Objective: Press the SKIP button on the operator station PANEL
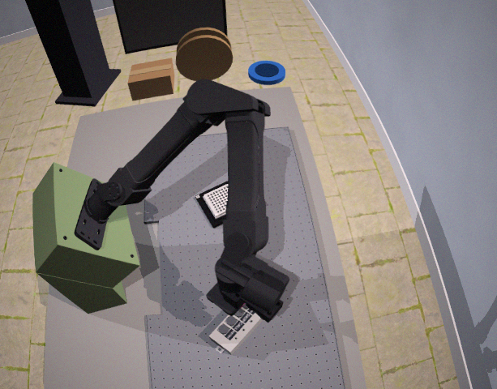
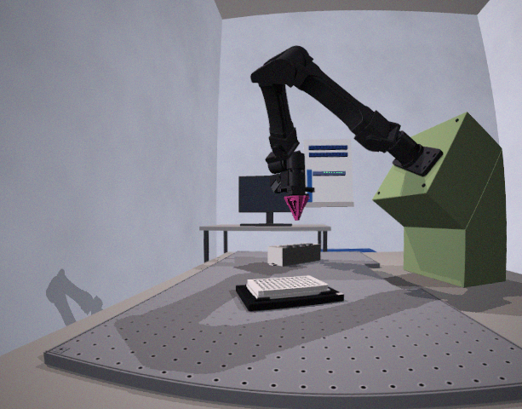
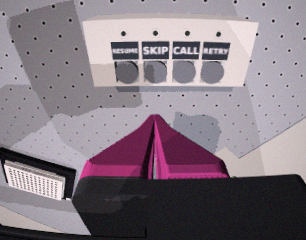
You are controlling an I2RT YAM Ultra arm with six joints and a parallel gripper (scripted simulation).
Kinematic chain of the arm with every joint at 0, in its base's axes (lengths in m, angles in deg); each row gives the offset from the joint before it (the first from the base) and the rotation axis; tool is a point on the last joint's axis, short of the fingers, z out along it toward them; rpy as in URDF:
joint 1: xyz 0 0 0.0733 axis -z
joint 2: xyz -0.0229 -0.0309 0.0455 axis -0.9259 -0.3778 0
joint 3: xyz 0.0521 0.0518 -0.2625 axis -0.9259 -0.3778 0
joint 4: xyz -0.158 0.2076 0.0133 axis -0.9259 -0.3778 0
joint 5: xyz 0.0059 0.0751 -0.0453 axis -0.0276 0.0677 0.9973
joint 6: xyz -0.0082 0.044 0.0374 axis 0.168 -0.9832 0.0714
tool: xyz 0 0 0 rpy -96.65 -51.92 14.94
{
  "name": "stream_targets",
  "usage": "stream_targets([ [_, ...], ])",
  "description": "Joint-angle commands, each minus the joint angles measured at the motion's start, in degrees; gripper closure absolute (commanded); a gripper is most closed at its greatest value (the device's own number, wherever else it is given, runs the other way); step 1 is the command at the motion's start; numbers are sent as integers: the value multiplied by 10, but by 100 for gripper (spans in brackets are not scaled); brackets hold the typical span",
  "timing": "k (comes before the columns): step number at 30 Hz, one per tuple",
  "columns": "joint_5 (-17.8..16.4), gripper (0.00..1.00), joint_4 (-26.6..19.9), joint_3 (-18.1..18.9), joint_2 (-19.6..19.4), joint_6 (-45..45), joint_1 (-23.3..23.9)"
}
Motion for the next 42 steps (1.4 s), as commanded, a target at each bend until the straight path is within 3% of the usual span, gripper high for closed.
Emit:
stream_targets([
  [1, -2, 100, -7, 20, 9, 3, 15],
  [23, -2, 100, -7, 20, 9, 3, 15],
  [25, 3, 100, 13, 18, -8, -7, 12],
  [30, 9, 100, 33, 14, -13, -19, -10],
  [34, 13, 100, 48, -11, -22, -29, -14],
  [42, 19, 100, 72, -16, -31, -43, -21],
])
